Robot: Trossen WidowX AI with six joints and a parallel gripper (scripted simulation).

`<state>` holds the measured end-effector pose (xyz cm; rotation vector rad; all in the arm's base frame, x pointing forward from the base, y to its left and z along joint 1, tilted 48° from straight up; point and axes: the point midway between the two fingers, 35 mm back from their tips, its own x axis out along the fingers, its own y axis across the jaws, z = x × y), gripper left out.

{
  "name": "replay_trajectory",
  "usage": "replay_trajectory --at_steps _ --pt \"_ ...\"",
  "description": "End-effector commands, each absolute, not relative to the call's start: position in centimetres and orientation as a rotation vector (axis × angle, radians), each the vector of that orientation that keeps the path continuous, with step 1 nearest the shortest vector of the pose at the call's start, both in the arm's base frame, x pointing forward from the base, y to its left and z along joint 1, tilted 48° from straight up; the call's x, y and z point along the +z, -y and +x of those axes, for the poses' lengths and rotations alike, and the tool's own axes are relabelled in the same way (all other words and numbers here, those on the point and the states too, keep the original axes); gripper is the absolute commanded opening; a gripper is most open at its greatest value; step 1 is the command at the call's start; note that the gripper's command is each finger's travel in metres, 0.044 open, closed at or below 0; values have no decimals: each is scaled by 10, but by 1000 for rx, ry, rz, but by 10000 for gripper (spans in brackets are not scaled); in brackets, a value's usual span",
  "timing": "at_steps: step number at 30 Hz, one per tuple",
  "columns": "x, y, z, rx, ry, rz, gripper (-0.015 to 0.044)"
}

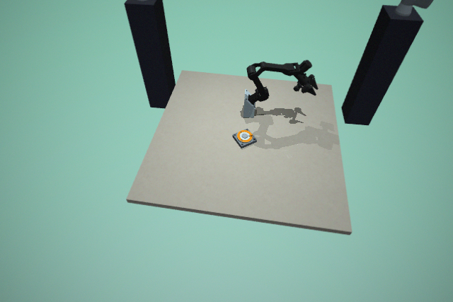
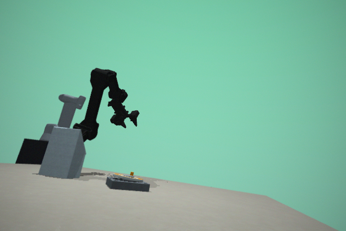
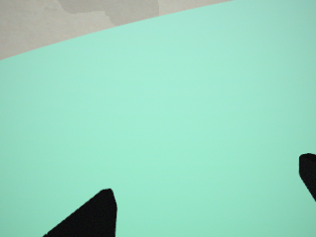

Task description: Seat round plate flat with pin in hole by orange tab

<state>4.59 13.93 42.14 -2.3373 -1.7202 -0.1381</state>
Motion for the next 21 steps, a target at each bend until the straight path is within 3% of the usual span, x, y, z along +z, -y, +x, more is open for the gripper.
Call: replay_trajectory --at_steps 1,10,15,21 --pt "420 -142 46 -144 1722 -2358 374" --pt "373 -204 63 -432 1943 -2995 137" --pt "325 -236 100 -565 2274 -3357 6" --pt "279 -246 145 -589 2679 -3505 0"
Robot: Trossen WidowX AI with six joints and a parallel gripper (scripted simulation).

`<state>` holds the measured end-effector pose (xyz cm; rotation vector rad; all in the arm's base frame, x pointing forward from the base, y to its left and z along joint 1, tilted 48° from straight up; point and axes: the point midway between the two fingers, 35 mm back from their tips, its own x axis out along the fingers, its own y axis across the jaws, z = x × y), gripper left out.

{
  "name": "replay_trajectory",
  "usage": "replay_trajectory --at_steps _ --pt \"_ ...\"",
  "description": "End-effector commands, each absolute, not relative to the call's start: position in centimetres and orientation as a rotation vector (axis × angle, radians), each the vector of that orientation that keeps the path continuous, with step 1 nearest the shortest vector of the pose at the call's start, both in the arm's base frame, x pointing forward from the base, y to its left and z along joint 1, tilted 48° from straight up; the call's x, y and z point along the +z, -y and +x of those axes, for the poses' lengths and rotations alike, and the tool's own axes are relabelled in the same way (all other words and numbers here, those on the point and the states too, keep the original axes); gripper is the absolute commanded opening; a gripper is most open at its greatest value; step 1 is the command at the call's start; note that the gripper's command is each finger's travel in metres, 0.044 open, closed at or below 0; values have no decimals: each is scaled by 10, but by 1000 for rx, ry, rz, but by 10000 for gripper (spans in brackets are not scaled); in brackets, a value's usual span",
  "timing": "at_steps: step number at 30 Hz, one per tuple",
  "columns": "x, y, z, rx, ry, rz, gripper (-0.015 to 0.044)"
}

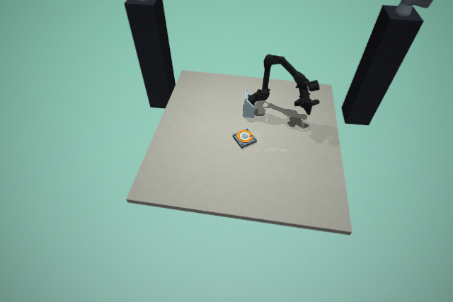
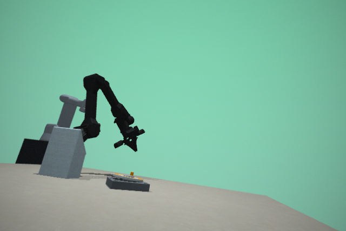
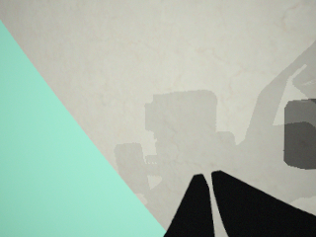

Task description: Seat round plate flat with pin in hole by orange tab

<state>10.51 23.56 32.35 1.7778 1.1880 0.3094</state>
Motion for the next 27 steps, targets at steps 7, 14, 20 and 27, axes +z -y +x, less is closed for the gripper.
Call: replay_trajectory --at_steps 7,14,20,27 --pt "224 -236 192 151 -1111 1086 0" --pt "177 -212 230 110 -1188 820 0" --pt "135 -176 261 118 -1304 628 0" --pt "85 -129 283 225 -1480 509 0"
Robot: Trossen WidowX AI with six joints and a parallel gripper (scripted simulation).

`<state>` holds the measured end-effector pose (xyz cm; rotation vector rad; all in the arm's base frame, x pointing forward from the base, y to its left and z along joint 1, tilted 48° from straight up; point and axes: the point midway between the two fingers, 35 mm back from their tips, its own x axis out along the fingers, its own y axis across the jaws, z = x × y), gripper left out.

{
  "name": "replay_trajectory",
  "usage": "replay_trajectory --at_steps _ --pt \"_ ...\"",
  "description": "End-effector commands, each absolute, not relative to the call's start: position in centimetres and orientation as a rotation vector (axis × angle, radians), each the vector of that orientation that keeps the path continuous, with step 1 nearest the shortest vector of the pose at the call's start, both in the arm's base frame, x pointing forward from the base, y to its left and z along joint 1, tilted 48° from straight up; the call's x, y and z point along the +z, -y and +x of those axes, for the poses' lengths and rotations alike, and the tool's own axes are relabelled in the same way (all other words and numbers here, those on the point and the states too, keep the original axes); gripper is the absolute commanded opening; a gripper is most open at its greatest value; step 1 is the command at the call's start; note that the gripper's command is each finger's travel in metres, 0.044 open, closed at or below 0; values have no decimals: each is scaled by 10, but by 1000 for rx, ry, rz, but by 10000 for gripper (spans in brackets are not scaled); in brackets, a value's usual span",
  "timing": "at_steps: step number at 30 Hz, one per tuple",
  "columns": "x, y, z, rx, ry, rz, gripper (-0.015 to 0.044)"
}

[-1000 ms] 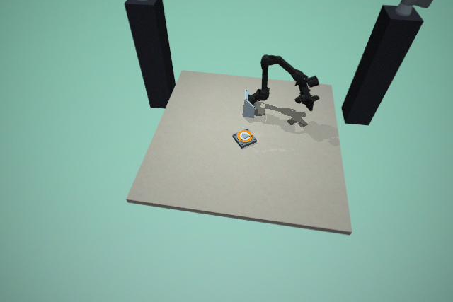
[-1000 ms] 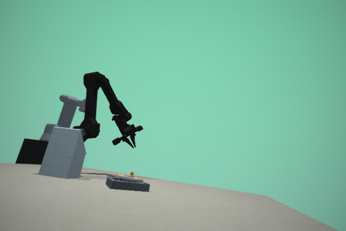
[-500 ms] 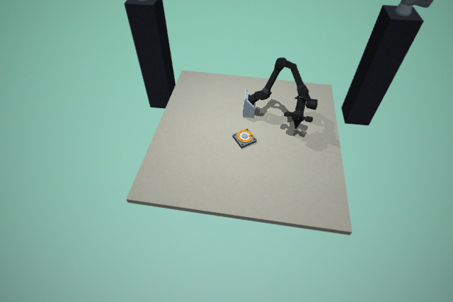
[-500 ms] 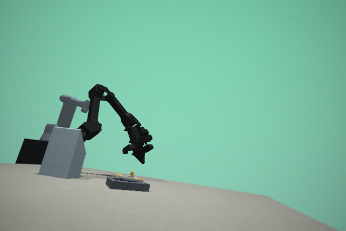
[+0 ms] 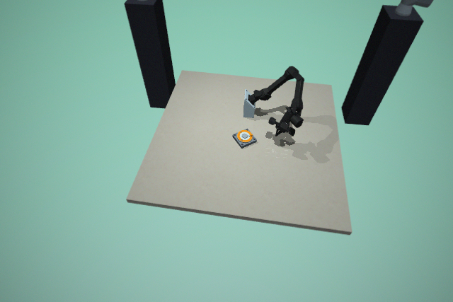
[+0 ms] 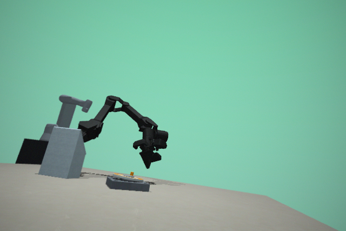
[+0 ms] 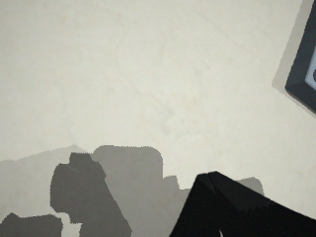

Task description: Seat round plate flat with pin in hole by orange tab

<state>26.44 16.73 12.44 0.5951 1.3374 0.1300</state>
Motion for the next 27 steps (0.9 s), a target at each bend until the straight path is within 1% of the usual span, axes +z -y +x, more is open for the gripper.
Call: replay_trajectory --at_steps 1,8,15,27 --pt "83 -127 283 230 -1485 508 0" --pt "42 -75 290 433 -1571 543 0" --pt "15 -32 288 627 -1508 660 0" --pt "13 -31 286 633 -1504 665 0"
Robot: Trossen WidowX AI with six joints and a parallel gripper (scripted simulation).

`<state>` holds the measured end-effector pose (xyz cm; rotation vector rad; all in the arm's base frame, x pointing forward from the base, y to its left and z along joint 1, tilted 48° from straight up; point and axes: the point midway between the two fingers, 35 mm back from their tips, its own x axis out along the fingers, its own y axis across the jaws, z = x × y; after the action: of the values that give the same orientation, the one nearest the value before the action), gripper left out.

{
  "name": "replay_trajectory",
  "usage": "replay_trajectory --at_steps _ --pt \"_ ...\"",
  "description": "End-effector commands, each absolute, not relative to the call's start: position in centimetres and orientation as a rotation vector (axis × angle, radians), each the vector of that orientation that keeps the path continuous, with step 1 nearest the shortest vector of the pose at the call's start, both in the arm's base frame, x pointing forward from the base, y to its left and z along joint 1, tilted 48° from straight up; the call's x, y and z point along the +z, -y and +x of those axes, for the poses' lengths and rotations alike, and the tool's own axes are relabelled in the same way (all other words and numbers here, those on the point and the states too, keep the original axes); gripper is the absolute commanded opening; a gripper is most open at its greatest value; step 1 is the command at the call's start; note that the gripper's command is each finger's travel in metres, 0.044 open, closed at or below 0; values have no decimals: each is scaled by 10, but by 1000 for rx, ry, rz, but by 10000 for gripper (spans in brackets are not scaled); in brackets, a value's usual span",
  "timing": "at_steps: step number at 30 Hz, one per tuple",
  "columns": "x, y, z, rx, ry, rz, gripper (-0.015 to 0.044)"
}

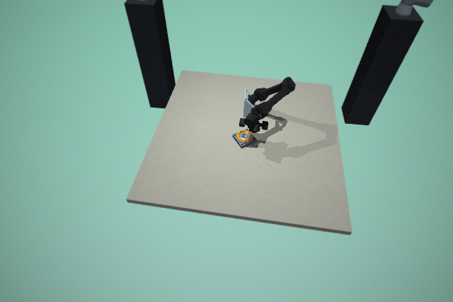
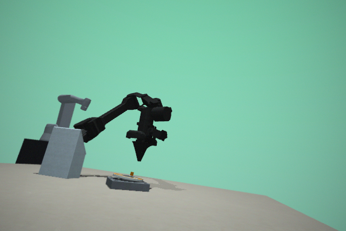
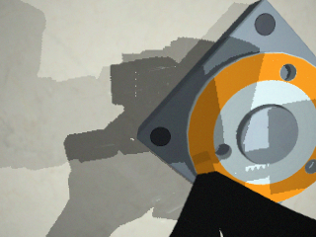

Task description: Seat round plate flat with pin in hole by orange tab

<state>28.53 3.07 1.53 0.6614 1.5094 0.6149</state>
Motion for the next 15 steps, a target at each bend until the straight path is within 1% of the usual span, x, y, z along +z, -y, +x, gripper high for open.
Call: replay_trajectory --at_steps 1,9,15 --pt "12 -33 286 633 -1504 664 0" --pt "-16 -63 285 634 -1503 666 0" --pt "-18 -66 284 635 -1503 666 0"
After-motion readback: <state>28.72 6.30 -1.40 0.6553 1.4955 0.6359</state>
